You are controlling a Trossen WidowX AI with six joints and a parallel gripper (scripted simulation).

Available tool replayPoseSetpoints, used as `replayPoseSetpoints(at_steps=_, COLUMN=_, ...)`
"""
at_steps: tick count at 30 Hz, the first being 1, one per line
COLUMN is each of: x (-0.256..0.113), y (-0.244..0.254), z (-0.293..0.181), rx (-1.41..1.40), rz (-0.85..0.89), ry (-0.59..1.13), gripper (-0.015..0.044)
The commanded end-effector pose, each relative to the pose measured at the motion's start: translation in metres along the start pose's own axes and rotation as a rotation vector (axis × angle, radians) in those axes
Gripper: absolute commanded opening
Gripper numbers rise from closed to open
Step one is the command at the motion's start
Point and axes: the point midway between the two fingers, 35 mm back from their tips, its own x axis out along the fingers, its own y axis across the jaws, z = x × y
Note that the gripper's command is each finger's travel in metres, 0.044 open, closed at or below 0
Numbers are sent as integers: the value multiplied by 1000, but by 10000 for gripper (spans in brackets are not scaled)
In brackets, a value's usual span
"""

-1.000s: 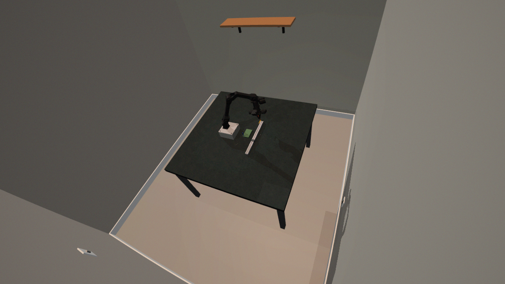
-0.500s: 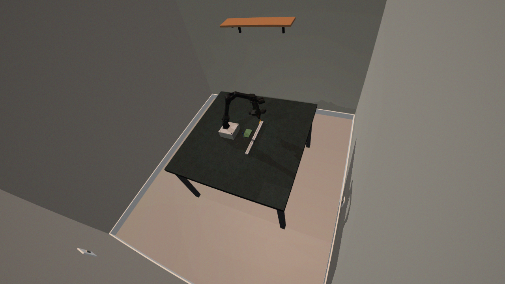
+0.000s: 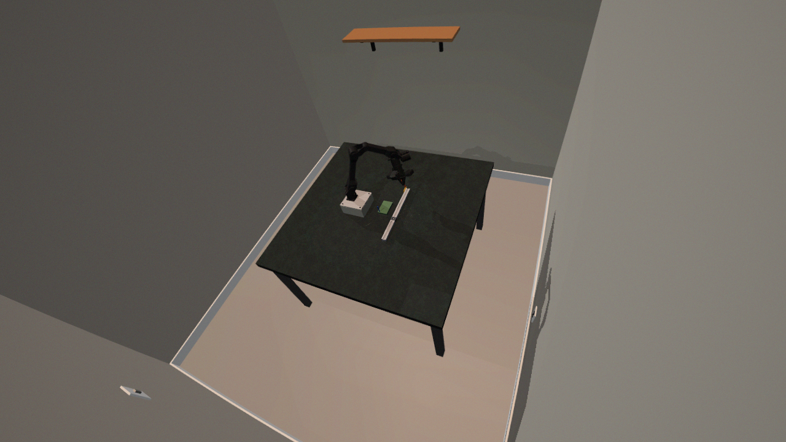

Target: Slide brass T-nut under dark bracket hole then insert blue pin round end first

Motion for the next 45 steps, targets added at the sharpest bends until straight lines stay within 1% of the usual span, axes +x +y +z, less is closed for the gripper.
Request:
replayPoseSetpoints(at_steps=1, x=0, y=-2, z=1, rx=8, rz=14, ry=-5, gripper=-150)
replayPoseSetpoints(at_steps=45, x=1, y=-11, z=0, rx=52, rz=166, ry=-6, gripper=-150)
